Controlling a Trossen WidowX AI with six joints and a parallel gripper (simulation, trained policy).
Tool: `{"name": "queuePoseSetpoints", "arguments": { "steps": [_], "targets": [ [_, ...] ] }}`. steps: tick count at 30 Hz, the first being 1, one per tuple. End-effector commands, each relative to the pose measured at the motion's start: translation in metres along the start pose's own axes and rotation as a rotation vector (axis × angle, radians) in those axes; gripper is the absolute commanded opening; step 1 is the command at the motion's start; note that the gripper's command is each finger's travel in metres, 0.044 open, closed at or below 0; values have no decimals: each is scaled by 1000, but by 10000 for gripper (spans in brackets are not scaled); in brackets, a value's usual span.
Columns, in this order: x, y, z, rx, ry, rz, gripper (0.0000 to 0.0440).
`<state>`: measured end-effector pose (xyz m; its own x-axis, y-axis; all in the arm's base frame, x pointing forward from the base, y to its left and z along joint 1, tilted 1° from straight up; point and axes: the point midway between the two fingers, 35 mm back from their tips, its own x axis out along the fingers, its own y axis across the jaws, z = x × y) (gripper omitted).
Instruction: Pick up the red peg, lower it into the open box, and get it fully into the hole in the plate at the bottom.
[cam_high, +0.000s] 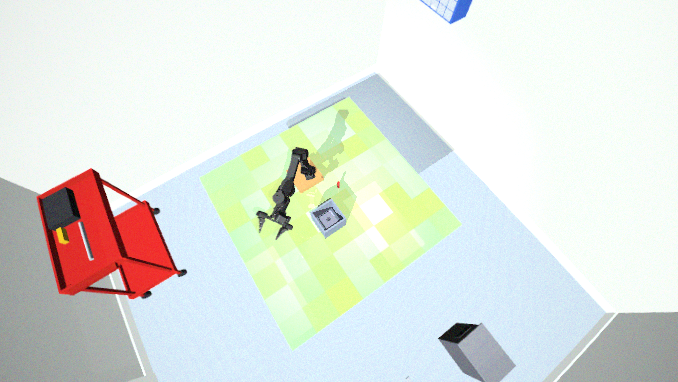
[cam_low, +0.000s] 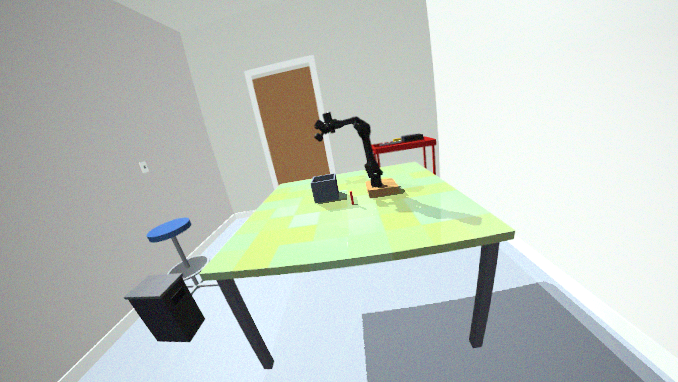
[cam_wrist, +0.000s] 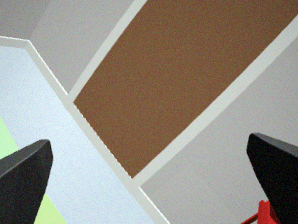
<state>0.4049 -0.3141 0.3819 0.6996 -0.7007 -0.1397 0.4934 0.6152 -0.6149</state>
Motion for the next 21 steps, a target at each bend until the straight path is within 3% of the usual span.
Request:
{"name": "queuePoseSetpoints", "arguments": {
  "steps": [1, 21],
  "targets": [
    [-16, 18, 11, 101, -5, 51, 440],
    [-118, 137, 45, 600, 96, 446, 440]
  ]
}}
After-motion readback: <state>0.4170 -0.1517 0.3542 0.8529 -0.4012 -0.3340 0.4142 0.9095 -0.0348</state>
